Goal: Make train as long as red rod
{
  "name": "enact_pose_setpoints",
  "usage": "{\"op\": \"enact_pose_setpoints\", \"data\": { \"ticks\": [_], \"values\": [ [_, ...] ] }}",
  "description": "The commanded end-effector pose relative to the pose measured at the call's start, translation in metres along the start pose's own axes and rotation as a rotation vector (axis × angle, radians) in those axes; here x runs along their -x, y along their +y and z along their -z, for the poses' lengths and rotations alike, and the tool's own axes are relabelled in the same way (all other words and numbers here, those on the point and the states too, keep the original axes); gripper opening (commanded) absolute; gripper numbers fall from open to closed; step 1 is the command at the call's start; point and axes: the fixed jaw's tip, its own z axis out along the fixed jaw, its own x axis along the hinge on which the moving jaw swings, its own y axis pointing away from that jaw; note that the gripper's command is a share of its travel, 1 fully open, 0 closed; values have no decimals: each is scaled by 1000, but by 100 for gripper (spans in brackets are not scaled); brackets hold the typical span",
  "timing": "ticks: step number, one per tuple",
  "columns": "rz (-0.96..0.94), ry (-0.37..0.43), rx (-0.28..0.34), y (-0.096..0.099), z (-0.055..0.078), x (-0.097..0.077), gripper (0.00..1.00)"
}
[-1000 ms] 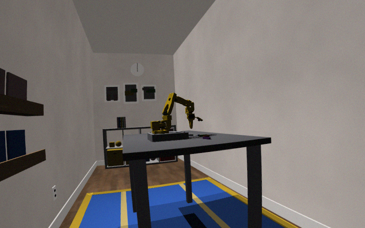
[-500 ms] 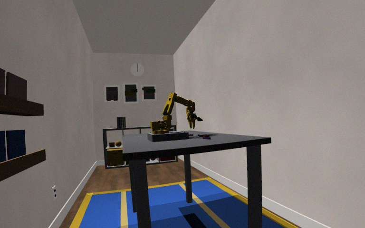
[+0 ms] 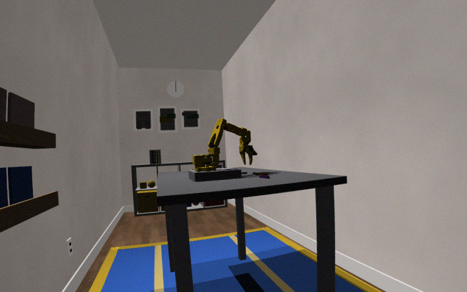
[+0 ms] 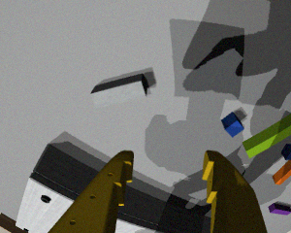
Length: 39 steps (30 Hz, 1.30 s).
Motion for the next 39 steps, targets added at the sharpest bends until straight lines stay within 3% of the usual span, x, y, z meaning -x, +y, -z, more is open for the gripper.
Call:
{"op": "enact_pose_setpoints", "data": {
  "ticks": [1,39],
  "values": [
    [133,-20,-5,-4,4,0,18],
    [1405,-15,-18,-37,3,-15,18]
  ]
}}
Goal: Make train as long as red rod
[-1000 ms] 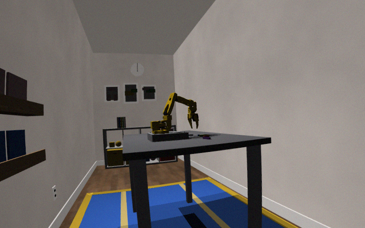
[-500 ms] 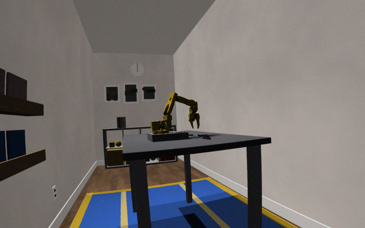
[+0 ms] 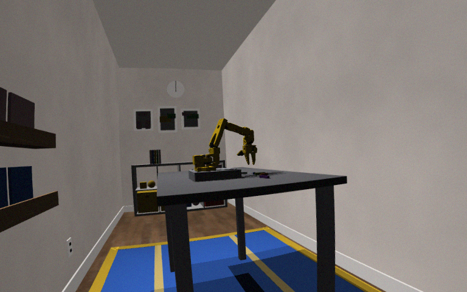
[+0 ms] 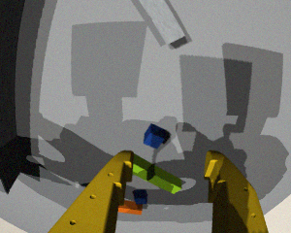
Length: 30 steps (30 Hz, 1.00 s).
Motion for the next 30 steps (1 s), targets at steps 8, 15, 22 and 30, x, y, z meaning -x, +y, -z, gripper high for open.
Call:
{"op": "enact_pose_setpoints", "data": {
  "ticks": [8,15,22,30],
  "values": [
    [331,4,-21,-3,2,-11,18],
    [508,6,-21,-3,2,-16,18],
    [688,8,-21,-3,2,-21,18],
    [818,10,-21,-3,2,-24,18]
  ]
}}
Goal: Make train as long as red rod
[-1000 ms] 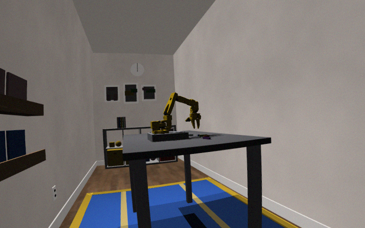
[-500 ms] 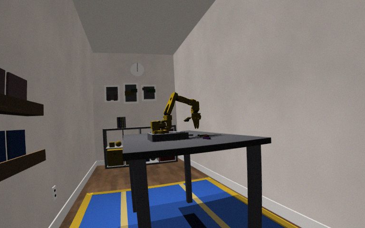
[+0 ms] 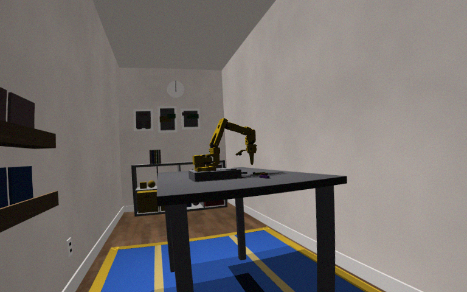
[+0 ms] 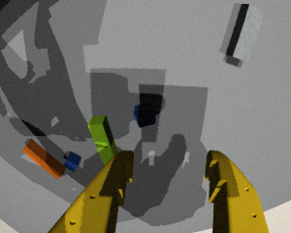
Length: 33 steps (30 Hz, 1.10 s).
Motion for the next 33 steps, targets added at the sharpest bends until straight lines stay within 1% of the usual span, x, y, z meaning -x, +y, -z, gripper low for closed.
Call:
{"op": "enact_pose_setpoints", "data": {
  "ticks": [1,11,24,33],
  "values": [
    [73,17,-13,0,2,-5,19],
    [231,18,-12,3,2,-8,19],
    [332,19,-11,4,2,-10,19],
    [362,19,-11,5,2,-11,19]
  ]
}}
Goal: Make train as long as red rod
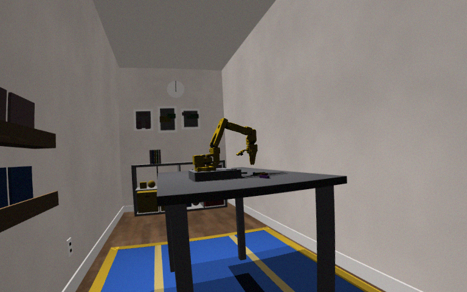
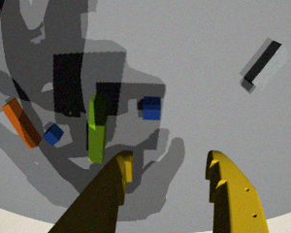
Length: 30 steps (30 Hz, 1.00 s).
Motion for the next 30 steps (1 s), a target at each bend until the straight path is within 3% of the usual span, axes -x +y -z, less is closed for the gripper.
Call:
{"op": "enact_pose_setpoints", "data": {
  "ticks": [1,30],
  "values": [
    [12,19,-6,1,2,-3,19],
    [22,40,-10,4,6,-7,19]
  ]
}}
